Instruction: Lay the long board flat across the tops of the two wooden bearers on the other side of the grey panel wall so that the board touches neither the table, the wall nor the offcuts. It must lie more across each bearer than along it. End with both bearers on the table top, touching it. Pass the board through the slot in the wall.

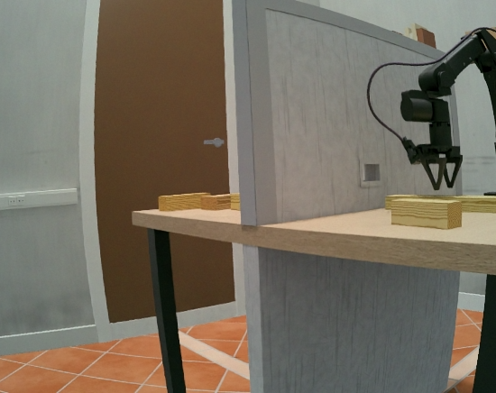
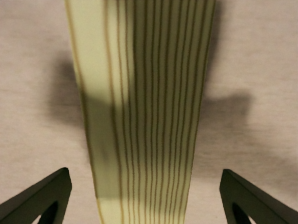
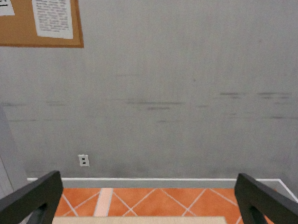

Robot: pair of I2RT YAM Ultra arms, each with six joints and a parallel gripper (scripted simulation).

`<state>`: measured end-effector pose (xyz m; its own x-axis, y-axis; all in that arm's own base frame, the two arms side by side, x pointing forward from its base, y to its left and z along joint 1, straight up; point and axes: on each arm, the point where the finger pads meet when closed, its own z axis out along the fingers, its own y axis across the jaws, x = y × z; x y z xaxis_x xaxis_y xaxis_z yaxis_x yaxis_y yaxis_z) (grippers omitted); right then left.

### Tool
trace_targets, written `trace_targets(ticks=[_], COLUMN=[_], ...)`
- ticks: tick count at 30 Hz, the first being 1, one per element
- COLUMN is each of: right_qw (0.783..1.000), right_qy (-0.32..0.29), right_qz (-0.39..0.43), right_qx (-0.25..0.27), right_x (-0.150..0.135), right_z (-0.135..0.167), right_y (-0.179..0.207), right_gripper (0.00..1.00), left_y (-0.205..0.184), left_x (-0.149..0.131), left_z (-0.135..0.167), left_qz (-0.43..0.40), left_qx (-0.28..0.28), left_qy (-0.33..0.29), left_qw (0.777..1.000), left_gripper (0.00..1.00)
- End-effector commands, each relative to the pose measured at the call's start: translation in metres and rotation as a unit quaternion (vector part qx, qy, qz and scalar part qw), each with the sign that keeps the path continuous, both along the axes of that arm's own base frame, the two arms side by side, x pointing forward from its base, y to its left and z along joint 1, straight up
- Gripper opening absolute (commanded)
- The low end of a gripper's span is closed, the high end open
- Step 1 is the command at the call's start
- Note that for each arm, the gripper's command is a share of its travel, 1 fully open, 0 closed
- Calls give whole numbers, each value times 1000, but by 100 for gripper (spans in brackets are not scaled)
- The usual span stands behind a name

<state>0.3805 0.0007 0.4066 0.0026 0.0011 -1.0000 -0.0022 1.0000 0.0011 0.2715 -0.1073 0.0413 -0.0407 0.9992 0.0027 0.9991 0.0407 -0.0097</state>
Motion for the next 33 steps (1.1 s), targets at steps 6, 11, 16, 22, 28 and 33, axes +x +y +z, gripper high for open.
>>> trace_targets(ticks=[6,11,16,22,28,33], right_qw=[999,999,999,999,999,999], right_qy=[-32,-32,-32,-32,-32,-32], right_qz=[9,9,9,9,9,9], right_qx=[1,1,1,1,1,1], right_x=[0,0,0,0,0,0], right_z=[26,26,26,26,26,26], right_y=[5,5,5,5,5,5], right_gripper=[100,100,100,100,100,100], left_y=[-3,-5,-2,0,1,-8], left_x=[-1,4,4,0,4,18], left_z=[-15,-15,-26,-36,-41,-26], left_qz=[-1,-3,1,4,9,1], left_qx=[-8,-14,-12,-9,-11,-21], left_qy=[0,-15,-10,-3,-12,-36], left_qw=[1000,1000,1000,1000,1000,999], left_gripper=[81,81,81,81,81,0])
